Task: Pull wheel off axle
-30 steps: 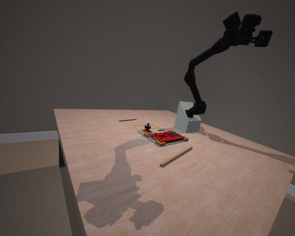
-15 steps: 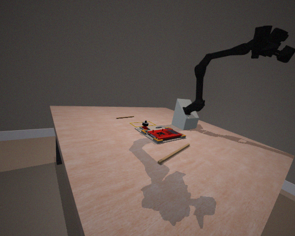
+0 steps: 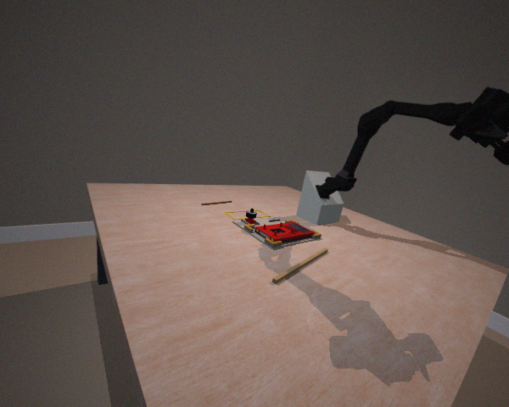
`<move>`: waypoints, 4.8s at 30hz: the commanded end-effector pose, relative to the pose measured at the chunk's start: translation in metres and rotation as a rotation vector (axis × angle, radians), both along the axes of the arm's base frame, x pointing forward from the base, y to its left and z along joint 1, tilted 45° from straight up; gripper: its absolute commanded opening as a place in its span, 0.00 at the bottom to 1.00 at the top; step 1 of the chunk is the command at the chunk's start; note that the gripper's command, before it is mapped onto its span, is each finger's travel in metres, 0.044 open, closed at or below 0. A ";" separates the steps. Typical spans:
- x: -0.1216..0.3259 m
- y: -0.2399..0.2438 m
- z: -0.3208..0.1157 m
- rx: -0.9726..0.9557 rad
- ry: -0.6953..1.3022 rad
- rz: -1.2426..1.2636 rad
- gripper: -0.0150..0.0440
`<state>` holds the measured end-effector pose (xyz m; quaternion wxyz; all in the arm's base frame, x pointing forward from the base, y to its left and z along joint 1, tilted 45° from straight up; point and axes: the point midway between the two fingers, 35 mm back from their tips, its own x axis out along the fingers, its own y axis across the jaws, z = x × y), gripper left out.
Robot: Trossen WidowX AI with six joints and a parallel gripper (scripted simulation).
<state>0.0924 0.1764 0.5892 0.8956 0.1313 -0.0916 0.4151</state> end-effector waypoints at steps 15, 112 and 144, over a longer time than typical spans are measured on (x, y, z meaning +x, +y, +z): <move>0.112 0.126 -0.147 -0.361 0.313 -0.087 0.76; 0.265 -0.124 -0.656 0.720 2.637 -0.567 0.45; 0.266 -0.132 -0.649 0.726 2.634 -0.567 0.25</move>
